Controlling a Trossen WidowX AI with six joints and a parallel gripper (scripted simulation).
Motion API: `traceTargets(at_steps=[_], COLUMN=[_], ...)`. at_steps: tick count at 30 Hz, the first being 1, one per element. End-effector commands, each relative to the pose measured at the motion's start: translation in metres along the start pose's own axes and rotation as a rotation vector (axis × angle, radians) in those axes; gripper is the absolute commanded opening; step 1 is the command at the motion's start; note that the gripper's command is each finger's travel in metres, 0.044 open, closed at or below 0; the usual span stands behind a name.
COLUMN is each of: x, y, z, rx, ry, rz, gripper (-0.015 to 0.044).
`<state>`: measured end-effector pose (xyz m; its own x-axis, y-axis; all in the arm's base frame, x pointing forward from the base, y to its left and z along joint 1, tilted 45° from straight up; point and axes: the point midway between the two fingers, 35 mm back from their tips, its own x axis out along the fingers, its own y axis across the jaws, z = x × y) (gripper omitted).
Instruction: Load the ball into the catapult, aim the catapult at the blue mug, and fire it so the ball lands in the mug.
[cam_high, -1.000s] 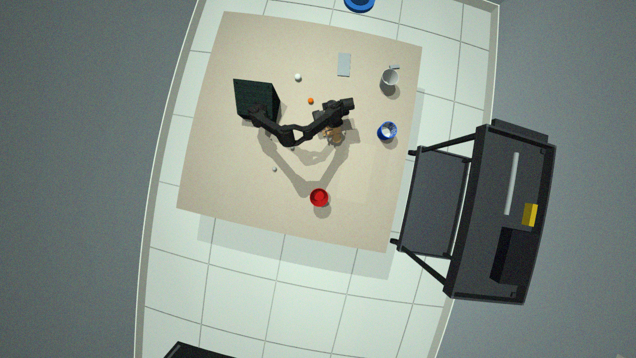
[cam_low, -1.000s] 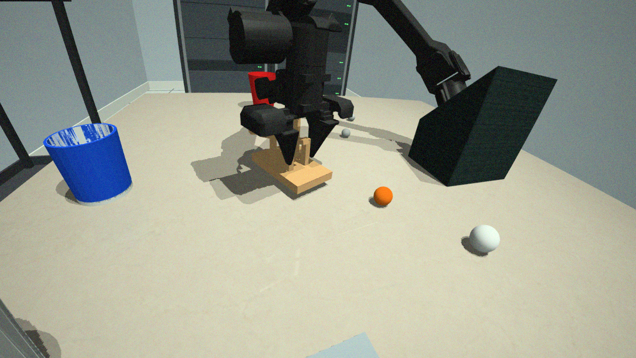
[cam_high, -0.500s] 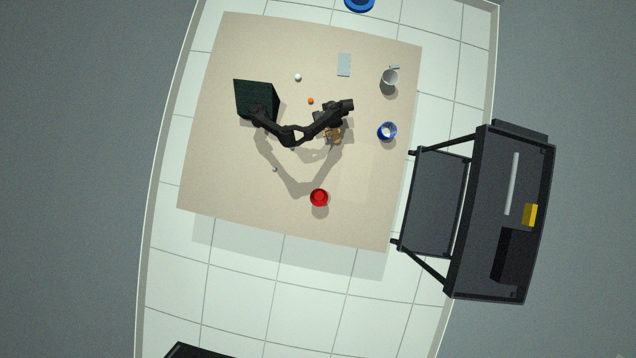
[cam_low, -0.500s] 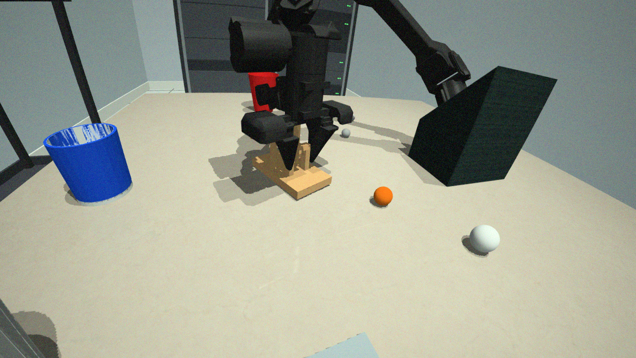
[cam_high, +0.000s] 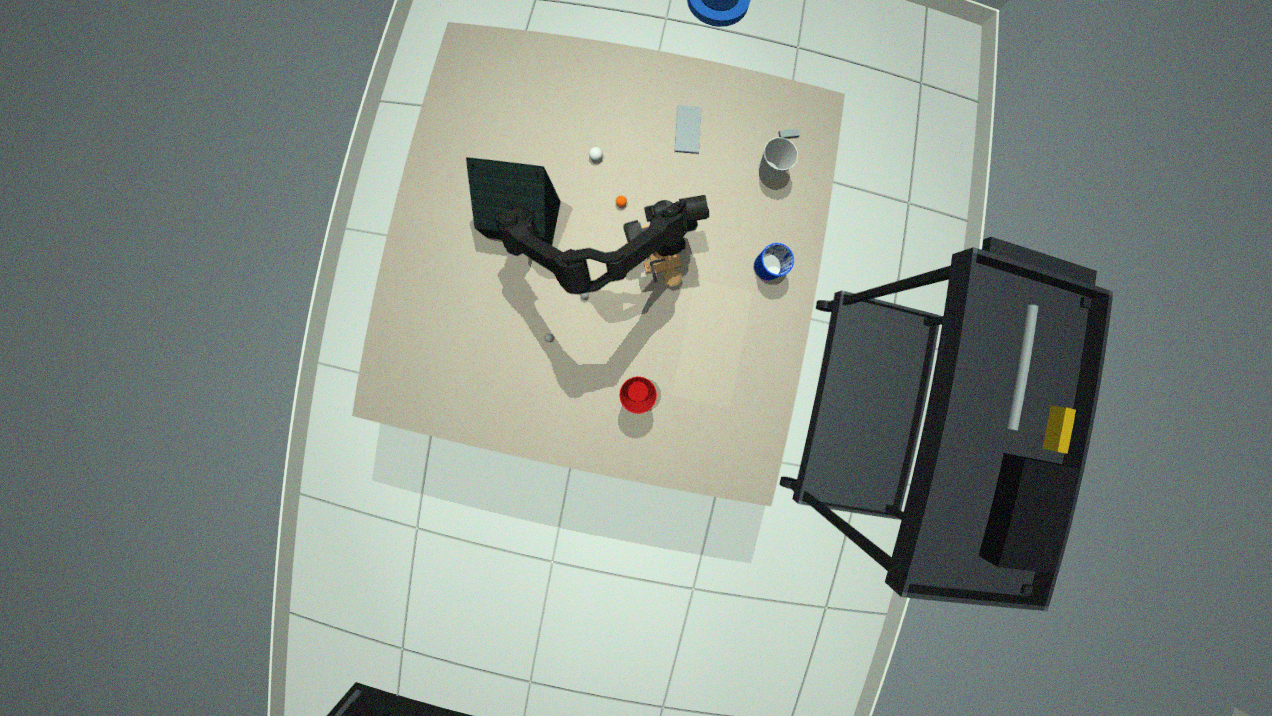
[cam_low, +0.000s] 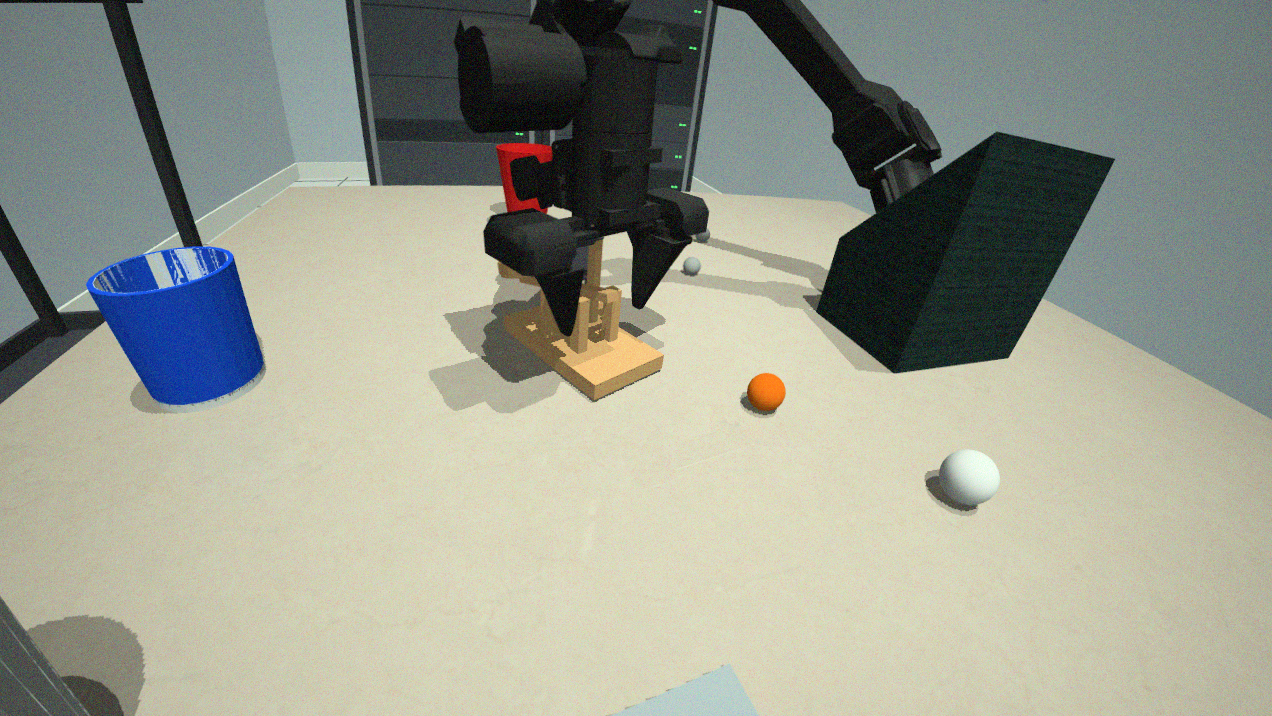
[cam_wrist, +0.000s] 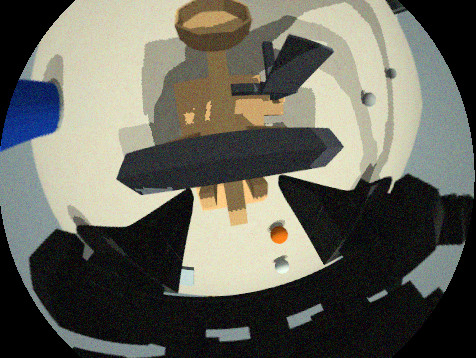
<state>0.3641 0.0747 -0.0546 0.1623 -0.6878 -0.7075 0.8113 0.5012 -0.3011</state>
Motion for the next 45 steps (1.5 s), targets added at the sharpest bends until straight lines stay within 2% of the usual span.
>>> traceTargets(at_steps=[1,3,5,6,7,13,45], x=[-0.049,-0.080,-0.091,-0.091,-0.073,-0.073,-0.078], y=[0.006,0.003,0.001,0.001,0.005,0.005,0.003], z=[-0.001,-0.002,-0.002,-0.002,-0.003,-0.003,-0.004], rx=[0.006,0.005,0.005,0.005,-0.002,-0.053,-1.159], ry=[0.001,0.000,-0.001,-0.001,-0.005,-0.005,-0.021], rz=[0.023,0.022,0.021,0.021,0.030,0.030,0.021], gripper=[0.0440,0.0440,0.0440,0.0440,0.0440,0.0440,0.0440])
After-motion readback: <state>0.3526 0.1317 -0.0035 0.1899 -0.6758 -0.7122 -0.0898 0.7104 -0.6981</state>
